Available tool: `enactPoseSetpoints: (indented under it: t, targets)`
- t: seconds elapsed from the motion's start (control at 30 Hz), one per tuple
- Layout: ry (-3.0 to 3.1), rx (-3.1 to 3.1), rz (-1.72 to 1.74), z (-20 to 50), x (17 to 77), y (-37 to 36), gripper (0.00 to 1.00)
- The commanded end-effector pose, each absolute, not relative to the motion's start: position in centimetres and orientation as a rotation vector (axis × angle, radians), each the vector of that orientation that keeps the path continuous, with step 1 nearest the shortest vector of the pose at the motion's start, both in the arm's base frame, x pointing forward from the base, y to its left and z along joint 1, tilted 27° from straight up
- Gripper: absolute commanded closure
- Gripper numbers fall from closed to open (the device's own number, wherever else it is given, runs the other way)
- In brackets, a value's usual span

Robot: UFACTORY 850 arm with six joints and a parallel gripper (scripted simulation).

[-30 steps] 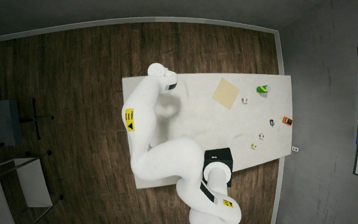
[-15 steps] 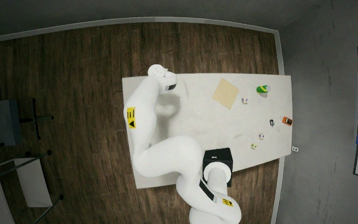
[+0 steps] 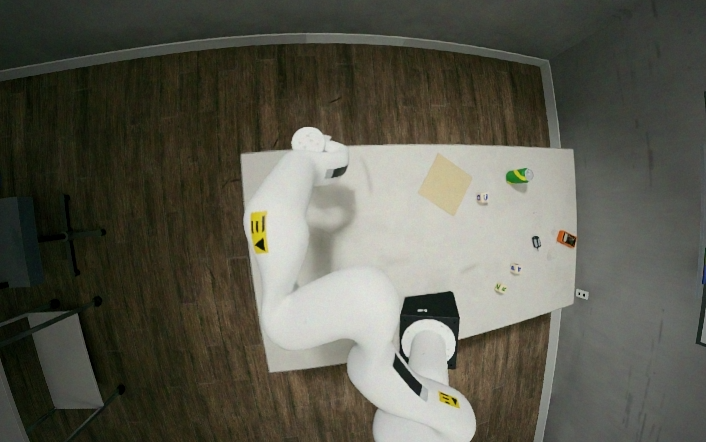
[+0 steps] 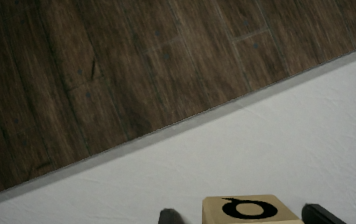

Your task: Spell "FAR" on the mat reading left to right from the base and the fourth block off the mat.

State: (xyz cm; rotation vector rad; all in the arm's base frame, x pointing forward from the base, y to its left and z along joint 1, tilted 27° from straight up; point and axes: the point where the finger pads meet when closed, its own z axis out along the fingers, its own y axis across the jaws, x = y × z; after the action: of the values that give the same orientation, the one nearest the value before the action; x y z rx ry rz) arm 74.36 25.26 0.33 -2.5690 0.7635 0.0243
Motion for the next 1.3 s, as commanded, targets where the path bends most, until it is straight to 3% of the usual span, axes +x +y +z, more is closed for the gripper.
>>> enactPoseSetpoints:
  t: [0.0, 0.5, 0.53, 1.07, 1.1, 1.27]
  targets:
    - [0.763, -2.568, 0.022, 0.46, 74.46, 25.24, 0.16]
    - [0.763, -2.568, 0.022, 0.46, 74.46, 25.24, 0.16]
    - [0.763, -2.568, 0.022, 0.46, 74.46, 25.24, 0.38]
    - [0.763, -2.568, 0.022, 0.46, 74.46, 25.24, 0.38]
    - [0.763, -2.568, 0.022, 0.46, 74.46, 25.24, 0.59]
    - [0.763, -2.568, 0.022, 0.46, 74.46, 25.24, 0.59]
